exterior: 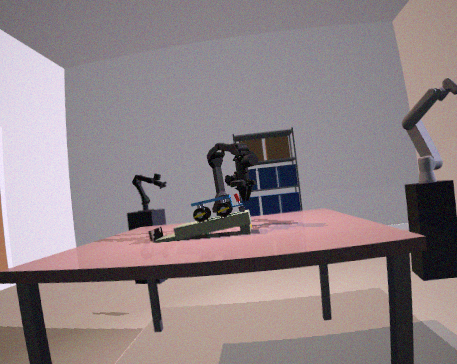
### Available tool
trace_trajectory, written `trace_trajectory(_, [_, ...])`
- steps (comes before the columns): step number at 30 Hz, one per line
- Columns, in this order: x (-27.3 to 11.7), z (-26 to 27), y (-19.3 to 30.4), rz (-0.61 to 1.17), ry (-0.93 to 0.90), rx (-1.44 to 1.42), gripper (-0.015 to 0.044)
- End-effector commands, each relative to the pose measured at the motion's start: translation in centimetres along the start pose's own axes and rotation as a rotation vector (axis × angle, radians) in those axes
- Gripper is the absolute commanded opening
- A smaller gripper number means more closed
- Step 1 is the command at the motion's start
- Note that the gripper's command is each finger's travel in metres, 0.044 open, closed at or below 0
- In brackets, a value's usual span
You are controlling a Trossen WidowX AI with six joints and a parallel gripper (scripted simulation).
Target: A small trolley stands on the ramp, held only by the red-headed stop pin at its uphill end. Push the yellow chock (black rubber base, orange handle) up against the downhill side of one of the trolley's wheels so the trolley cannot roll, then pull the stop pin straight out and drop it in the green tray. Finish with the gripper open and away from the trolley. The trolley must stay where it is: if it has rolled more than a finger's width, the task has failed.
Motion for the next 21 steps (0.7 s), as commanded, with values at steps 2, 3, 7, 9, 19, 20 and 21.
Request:
trace_trajectory(2, [0.6, -0.3, 0.0, -0.021, 0.005, -0.002, 0.0190])
trace_trajectory(3, [0.9, -0.3, 0.0, -0.021, 0.005, -0.002, 0.0190])
trace_trajectory(7, [2.3, -0.3, 0.0, -0.021, 0.005, -0.002, 0.0190])
trace_trajectory(9, [2.9, -0.3, 0.0, -0.021, 0.005, -0.002, 0.0190])
trace_trajectory(19, [4.9, -0.4, -0.1, -0.021, 0.005, -0.002, 0.0190])
trace_trajectory(20, [4.9, -0.4, -0.1, -0.021, 0.005, -0.002, 0.0190])
trace_trajectory(21, [5.0, -0.4, -0.1, -0.021, 0.005, -0.002, 0.0190])
Point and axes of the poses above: the point midway between the two fingers, 35 mm back from their tips, its own x axis out along the fingers, its own z axis across the jaws, y = z × x, the point moved 5 cm from there along -x, back along the fingers, and after that the axes turned 3 degrees about x, right-handed, at the moved point
